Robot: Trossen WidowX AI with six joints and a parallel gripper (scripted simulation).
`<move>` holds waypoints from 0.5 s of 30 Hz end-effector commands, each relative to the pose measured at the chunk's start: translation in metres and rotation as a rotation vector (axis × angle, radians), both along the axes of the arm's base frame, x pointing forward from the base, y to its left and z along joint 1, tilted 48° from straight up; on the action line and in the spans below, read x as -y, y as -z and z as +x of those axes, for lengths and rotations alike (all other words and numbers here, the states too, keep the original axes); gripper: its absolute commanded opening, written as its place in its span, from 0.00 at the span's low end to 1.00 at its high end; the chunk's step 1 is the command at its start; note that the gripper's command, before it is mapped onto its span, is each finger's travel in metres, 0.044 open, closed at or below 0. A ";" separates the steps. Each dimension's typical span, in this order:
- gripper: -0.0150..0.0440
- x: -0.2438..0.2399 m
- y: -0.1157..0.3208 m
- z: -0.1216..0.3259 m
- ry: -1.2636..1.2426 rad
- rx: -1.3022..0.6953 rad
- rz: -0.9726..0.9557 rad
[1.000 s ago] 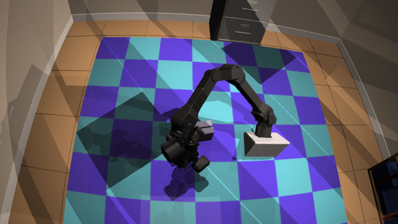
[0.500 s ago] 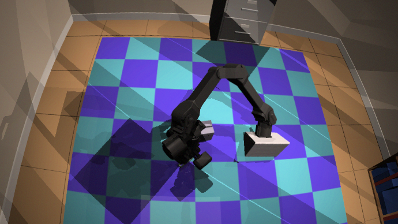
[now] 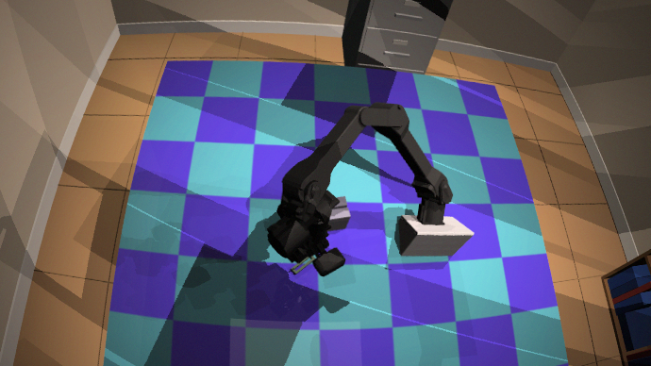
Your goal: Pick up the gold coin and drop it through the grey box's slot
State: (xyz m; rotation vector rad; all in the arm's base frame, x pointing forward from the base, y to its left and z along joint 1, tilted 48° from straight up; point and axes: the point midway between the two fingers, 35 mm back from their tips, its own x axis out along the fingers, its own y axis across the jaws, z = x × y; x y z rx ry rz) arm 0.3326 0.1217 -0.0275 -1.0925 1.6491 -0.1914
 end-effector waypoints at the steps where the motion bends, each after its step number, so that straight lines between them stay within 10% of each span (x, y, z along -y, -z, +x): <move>1: 0.25 -0.001 -0.001 -0.004 0.085 0.087 0.005; 15: 0.25 0.000 -0.002 -0.008 0.258 0.270 0.009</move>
